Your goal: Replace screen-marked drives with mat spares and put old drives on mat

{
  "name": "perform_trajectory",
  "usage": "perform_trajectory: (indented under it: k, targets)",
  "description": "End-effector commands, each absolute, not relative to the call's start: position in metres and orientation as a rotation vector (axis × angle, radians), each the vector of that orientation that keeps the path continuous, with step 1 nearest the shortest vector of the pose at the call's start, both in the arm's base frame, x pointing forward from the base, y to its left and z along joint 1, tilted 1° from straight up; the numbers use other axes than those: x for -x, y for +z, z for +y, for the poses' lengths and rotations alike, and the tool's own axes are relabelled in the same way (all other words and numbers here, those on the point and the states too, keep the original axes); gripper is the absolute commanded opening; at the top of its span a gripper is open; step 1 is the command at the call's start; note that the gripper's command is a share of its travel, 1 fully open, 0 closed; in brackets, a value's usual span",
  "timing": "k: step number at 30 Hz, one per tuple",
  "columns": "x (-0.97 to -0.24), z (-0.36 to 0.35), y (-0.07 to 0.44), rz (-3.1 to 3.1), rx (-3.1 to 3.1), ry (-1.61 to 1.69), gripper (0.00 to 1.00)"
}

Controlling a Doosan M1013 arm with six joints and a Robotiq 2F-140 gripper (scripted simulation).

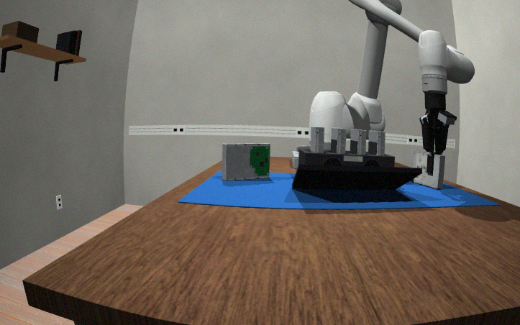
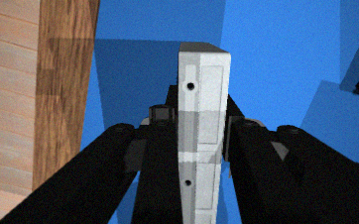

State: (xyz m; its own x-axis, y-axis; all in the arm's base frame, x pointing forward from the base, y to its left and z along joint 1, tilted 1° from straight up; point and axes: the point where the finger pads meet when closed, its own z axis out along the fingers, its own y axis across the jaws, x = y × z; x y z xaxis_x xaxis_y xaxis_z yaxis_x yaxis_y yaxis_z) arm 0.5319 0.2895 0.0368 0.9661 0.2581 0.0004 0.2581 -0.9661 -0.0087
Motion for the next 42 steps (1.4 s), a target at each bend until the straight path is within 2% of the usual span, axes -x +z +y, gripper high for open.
perform_trajectory:
  k: [1,10,11,42]
  targets:
    - [-0.5323,0.2897,0.0378,-0.407,3.106,-0.001,0.24]
    - [-0.5323,0.2897,0.0386,-0.407,3.106,-0.001,0.24]
    - [-0.5323,0.2897,0.0386,-0.407,3.106,-0.001,0.10]
    - [-0.5324,0.2897,0.0420,-0.407,3.106,-0.001,0.10]
